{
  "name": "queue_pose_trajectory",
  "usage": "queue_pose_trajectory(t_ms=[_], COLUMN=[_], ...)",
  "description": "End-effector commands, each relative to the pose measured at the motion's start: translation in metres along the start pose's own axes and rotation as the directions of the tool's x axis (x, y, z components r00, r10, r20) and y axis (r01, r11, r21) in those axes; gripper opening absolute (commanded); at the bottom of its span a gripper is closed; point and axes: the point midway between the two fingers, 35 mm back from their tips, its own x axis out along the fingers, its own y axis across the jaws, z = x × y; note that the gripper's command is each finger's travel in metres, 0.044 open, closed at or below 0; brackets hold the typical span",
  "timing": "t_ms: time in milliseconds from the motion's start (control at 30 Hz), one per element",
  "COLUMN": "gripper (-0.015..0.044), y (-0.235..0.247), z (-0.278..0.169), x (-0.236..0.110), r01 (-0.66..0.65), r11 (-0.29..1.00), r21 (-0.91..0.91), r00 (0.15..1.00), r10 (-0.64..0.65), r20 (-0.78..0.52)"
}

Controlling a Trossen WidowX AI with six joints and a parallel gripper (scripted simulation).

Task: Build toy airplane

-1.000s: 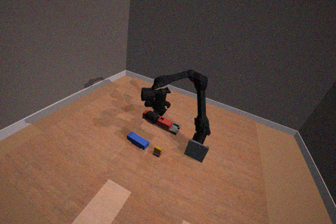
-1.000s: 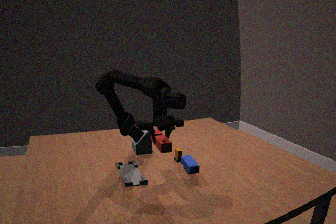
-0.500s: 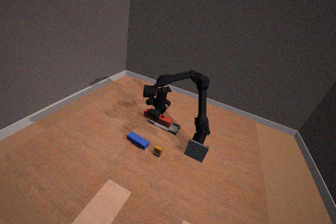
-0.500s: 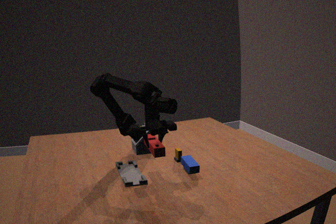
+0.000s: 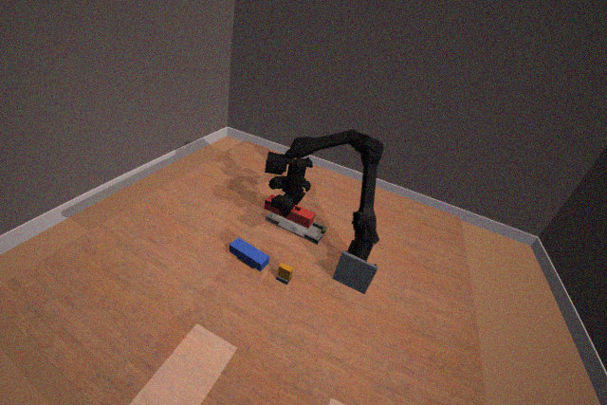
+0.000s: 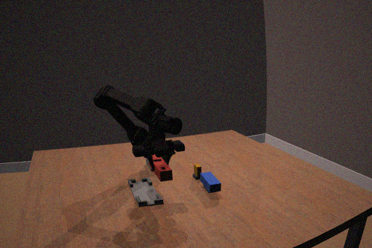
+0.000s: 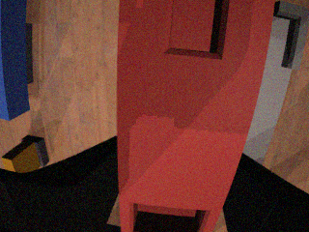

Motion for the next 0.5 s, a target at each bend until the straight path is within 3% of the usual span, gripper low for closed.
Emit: queue_pose_trajectory(t_ms=[0, 467], gripper=[0.0, 0.0], y=[-0.013, -0.054], z=[-0.001, -0.007], x=[0.004, 0.022], r01=[0.004, 0.022], r11=[1.0, 0.999], r21=[-0.008, -0.03], r00=[1.0, 1.0], r10=[-0.004, -0.022], r20=[0.009, 0.007])
